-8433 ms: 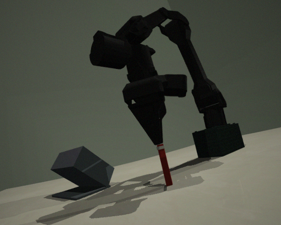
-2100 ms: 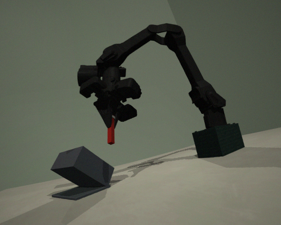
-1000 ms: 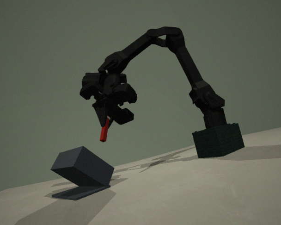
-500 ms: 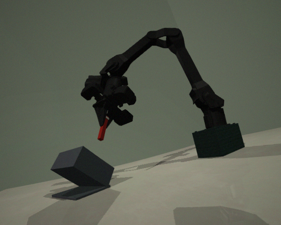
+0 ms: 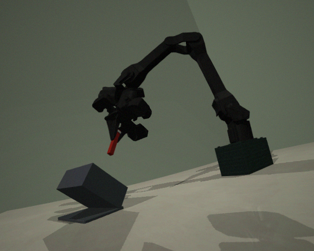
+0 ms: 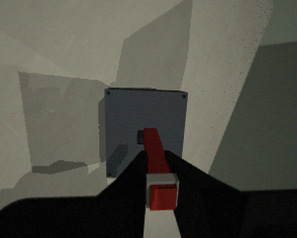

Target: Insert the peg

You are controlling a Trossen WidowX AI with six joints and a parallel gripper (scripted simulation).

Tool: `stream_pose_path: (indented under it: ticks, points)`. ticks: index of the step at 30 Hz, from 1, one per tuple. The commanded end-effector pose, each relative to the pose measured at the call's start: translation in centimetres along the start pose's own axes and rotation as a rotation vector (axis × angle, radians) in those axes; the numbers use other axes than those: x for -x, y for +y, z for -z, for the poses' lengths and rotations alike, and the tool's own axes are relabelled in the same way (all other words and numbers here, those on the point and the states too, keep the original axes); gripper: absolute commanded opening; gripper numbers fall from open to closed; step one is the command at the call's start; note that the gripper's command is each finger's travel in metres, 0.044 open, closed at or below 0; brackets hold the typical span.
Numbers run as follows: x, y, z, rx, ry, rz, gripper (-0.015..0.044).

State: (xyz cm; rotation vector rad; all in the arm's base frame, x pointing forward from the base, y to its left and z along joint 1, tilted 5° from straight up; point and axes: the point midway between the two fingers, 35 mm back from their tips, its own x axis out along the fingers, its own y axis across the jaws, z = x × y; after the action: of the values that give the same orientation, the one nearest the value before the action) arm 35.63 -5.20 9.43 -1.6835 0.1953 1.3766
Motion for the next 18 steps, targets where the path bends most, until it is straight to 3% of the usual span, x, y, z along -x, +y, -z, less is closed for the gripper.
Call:
stream_pose_path:
  ticks: [1, 18]
  points:
    - [0.4, 0.2, 0.4, 0.0, 0.01, 0.018, 0.0]
    - [-0.1, 0.8, 1.7, -0.012, 0.038, 0.053, 0.0]
